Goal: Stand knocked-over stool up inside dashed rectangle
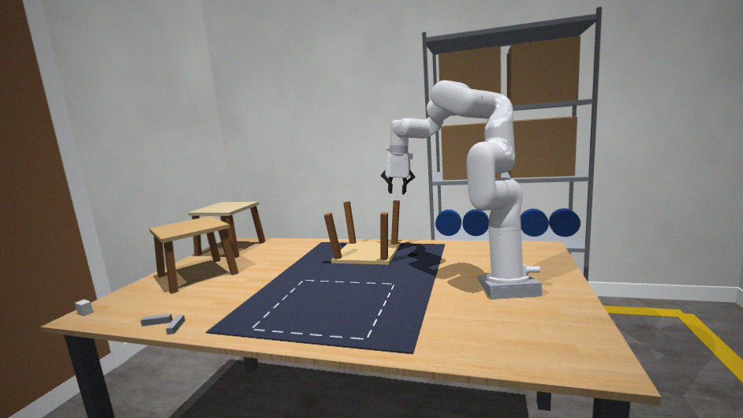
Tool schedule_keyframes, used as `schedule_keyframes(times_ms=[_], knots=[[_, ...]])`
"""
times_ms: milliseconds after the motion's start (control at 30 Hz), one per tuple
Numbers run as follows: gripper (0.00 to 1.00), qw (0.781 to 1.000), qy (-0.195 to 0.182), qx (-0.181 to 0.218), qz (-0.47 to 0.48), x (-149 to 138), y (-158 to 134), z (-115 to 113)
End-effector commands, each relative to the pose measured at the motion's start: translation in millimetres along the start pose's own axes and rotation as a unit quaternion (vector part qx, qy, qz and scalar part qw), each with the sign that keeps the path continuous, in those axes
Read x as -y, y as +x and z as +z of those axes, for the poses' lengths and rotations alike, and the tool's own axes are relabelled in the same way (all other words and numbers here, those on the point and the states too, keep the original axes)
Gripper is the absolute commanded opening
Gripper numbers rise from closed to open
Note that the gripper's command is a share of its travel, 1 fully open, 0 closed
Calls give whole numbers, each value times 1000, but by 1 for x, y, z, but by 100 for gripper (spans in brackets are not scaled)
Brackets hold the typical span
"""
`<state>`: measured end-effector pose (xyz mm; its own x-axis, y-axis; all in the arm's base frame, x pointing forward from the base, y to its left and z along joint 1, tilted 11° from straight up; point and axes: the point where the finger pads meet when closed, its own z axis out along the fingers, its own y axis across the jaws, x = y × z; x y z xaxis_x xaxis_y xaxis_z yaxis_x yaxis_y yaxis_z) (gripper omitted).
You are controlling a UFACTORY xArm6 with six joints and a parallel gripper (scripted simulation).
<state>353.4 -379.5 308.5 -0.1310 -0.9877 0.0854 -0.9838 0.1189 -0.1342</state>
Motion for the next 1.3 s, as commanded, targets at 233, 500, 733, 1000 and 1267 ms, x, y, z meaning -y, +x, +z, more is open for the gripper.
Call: schedule_keyframes(times_ms=[233, 500, 733, 1000, 1267], knots=[[55, 1000, 2, -2, 0, 1, 1, -1], [55, 1000, 2, -2, 0, 1, 1, 0], [55, 1000, 2, -2, 0, 1, 2, 0], [55, 1000, 2, -2, 0, 1, 2, 1], [55, 1000, 2, -2, 0, 1, 2, 10]])
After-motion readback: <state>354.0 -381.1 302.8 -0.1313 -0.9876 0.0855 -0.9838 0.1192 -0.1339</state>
